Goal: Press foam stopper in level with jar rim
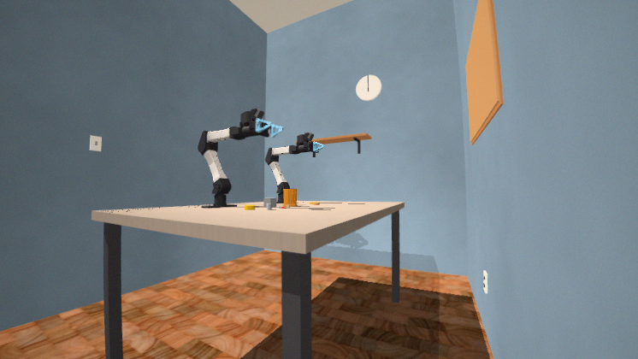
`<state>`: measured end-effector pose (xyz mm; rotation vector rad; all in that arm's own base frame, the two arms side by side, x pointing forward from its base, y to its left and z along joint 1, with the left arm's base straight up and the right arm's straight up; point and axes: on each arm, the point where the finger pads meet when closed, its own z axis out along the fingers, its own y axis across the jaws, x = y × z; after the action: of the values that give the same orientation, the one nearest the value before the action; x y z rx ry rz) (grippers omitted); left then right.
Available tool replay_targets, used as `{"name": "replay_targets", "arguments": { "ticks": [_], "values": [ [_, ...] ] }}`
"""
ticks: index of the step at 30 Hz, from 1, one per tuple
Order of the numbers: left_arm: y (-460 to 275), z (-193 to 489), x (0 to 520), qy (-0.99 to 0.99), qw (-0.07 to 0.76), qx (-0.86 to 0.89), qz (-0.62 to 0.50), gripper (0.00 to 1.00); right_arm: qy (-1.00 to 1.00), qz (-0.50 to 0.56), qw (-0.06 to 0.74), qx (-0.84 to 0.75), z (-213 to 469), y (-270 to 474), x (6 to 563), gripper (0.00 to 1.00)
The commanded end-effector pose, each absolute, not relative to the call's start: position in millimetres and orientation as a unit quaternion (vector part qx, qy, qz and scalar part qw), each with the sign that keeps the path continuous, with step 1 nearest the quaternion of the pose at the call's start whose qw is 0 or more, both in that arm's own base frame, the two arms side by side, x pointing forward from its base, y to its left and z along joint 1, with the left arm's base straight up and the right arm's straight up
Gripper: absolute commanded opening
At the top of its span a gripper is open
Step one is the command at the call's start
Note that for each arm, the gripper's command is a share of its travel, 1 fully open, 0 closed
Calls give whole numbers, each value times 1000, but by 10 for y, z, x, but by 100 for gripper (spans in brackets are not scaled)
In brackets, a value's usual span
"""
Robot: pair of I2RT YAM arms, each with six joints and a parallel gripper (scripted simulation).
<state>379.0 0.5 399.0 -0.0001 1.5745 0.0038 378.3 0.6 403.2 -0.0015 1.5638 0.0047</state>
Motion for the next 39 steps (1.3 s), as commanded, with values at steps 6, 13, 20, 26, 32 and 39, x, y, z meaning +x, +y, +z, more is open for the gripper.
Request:
{"name": "replay_targets", "arguments": {
  "ticks": [6, 13, 20, 26, 32, 39],
  "values": [
    [-38, 4052, 3815, 709, 705, 5, -3, 0, 717, 3, 697, -3, 3941, 42, 3839, 98],
    [-57, 4010, 3817, 712, 702, 5, -7, 0, 715, -5, 699, -2, 3960, -2, 3799, 98],
    [-72, 3988, 3801, 713, 701, 6, -9, 0, 713, -6, 701, 0, 3989, -16, 3803, 98],
    [-5, 4020, 3802, 710, 704, -1, -2, 0, 711, -7, 703, 1, 4019, -27, 3803, 98],
    [18, 4063, 3799, 707, 707, -3, 1, 0, 709, -8, 705, 2, 4053, -39, 3803, 98],
    [14, 4042, 3785, 708, 706, -3, 1, 0, 716, -4, 698, 1, 3931, -19, 3801, 98]
  ]
}}
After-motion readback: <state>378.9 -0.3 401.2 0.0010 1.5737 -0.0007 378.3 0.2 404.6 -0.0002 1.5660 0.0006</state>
